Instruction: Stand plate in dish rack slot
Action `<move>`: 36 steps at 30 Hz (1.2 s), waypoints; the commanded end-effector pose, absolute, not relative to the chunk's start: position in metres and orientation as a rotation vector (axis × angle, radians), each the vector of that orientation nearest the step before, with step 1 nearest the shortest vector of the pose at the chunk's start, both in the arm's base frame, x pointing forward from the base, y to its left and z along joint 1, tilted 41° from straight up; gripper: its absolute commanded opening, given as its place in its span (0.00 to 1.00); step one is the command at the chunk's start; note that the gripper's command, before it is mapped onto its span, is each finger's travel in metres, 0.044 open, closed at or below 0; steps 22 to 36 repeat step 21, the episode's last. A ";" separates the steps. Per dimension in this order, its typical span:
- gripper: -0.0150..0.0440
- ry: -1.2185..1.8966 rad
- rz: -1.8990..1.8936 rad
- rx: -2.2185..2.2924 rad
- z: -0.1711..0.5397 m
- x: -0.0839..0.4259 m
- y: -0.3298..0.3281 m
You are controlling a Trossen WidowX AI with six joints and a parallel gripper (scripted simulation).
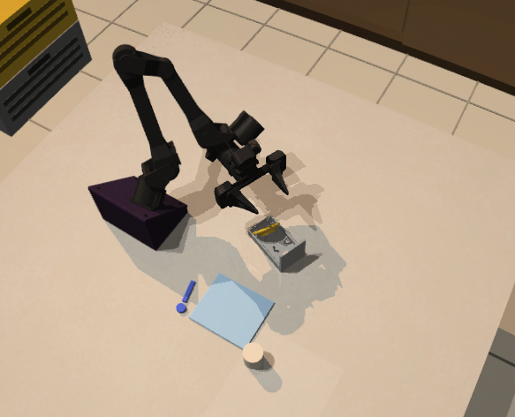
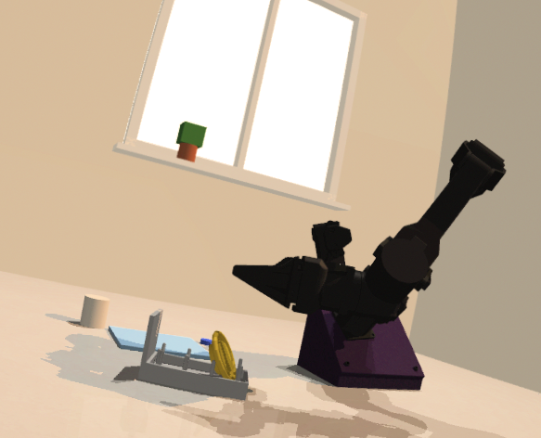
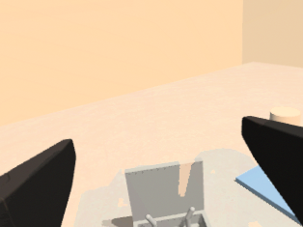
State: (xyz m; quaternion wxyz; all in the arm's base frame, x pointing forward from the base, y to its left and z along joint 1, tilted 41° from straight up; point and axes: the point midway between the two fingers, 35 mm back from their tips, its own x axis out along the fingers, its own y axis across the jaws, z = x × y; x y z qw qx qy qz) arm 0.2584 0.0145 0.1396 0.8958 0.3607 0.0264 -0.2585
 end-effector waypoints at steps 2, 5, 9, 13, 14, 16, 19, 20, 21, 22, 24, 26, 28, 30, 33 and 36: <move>0.93 0.053 -0.524 0.733 0.152 0.255 0.004; 0.93 0.066 -0.529 0.714 0.151 0.257 0.003; 0.93 0.148 -0.557 0.609 0.147 0.264 -0.004; 0.93 0.239 -0.581 0.507 0.141 0.270 -0.012; 0.93 0.264 -0.586 0.482 0.140 0.271 -0.014; 0.93 0.314 -0.596 0.432 0.136 0.274 -0.018; 0.93 0.392 -0.607 0.363 0.131 0.277 -0.025; 0.93 0.419 -0.610 0.341 0.129 0.278 -0.028; 0.93 0.445 -0.612 0.320 0.128 0.279 -0.030; 0.93 0.445 -0.612 0.320 0.128 0.279 -0.030; 0.93 0.445 -0.612 0.320 0.128 0.279 -0.030; 0.93 0.445 -0.612 0.320 0.128 0.279 -0.030; 0.93 0.445 -0.612 0.320 0.128 0.279 -0.030; 0.93 0.445 -0.612 0.320 0.128 0.279 -0.030; 0.93 0.445 -0.612 0.320 0.128 0.279 -0.030; 0.93 0.445 -0.612 0.320 0.128 0.279 -0.030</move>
